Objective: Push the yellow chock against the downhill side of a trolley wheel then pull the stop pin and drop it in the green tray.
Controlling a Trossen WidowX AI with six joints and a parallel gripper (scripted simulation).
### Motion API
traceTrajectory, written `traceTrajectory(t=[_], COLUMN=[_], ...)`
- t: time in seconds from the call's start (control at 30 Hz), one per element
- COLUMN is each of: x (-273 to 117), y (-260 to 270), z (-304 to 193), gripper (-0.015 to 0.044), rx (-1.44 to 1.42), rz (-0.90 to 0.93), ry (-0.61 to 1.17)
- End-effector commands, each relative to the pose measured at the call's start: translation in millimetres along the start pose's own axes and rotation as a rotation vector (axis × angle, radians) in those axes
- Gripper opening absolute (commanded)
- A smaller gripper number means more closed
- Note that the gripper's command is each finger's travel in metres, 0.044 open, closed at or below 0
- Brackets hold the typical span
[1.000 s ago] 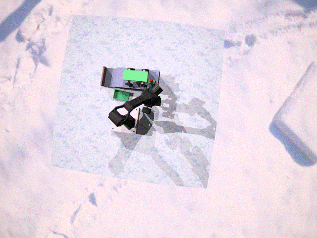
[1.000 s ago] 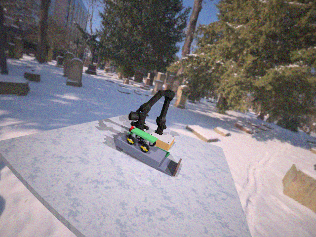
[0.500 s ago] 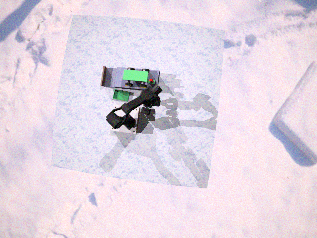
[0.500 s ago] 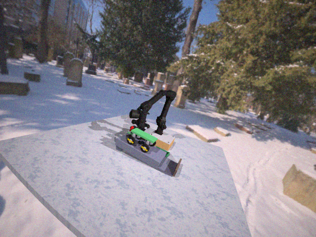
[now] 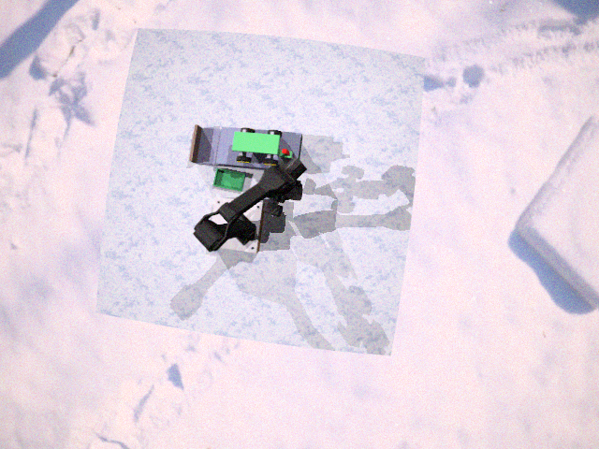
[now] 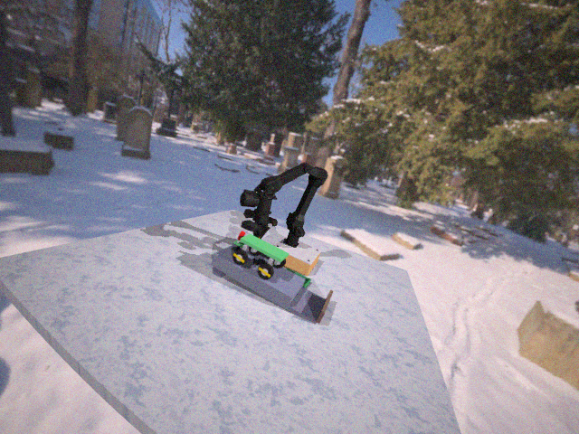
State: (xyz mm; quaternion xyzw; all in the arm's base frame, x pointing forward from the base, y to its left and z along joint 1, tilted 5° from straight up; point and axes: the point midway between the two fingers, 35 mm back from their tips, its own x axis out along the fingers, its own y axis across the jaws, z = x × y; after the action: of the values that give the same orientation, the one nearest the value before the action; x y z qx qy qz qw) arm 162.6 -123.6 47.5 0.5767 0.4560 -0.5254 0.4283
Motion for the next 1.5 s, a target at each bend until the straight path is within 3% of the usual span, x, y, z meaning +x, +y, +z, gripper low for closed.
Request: traceTrajectory(t=[0.0,0.8,1.03,1.47], x=[-16,-81,-83,-83], y=[1,6,7,7], z=[1,5,5,5], gripper=[0.0000,0.0000,0.0000,0.0000], rx=[-0.003,-0.003,-0.009,-0.422], rz=[0.010,0.011,0.011,0.008], ry=[-0.009,-0.010,-0.010,-0.011])
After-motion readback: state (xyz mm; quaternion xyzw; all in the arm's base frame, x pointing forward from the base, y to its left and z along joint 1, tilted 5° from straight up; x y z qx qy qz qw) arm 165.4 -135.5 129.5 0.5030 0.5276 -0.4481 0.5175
